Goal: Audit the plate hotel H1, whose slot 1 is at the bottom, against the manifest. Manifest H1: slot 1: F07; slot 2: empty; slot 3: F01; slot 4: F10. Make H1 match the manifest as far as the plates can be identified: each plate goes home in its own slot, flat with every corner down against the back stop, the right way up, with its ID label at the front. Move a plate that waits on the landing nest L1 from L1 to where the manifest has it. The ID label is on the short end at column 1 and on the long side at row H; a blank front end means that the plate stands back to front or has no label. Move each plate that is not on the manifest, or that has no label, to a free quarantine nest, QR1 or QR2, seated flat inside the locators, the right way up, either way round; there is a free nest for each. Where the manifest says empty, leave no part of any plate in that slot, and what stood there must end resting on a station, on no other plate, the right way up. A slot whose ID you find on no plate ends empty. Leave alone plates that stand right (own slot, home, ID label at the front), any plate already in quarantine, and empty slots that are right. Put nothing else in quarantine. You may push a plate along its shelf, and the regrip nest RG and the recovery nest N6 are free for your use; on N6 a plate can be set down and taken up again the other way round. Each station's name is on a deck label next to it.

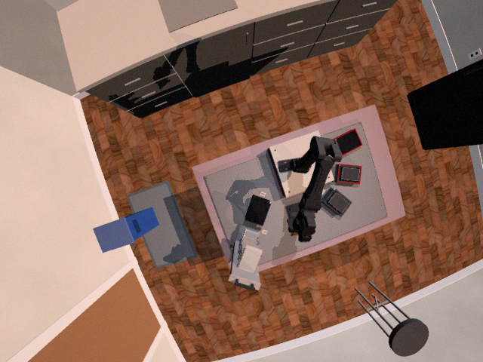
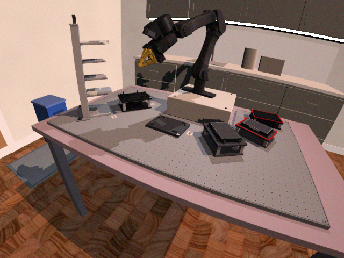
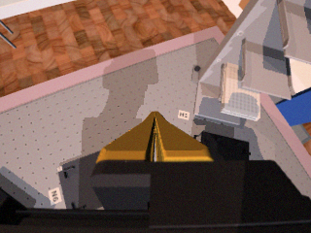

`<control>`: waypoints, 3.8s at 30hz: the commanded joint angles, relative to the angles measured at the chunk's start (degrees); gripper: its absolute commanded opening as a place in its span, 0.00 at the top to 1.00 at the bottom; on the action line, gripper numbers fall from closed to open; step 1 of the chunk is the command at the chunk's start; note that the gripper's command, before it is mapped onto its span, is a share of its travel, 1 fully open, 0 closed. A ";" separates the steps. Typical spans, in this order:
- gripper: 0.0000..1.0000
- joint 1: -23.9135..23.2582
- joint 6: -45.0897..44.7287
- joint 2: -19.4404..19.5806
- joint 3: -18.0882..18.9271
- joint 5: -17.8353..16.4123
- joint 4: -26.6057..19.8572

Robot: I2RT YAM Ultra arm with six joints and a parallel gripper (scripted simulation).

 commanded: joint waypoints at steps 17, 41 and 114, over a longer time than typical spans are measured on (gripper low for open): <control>1.00 8.57 -5.01 6.48 12.00 1.20 -17.28; 1.00 15.05 -14.03 19.24 30.98 -0.84 -37.34; 1.00 27.21 -28.81 43.41 66.74 -2.76 -74.70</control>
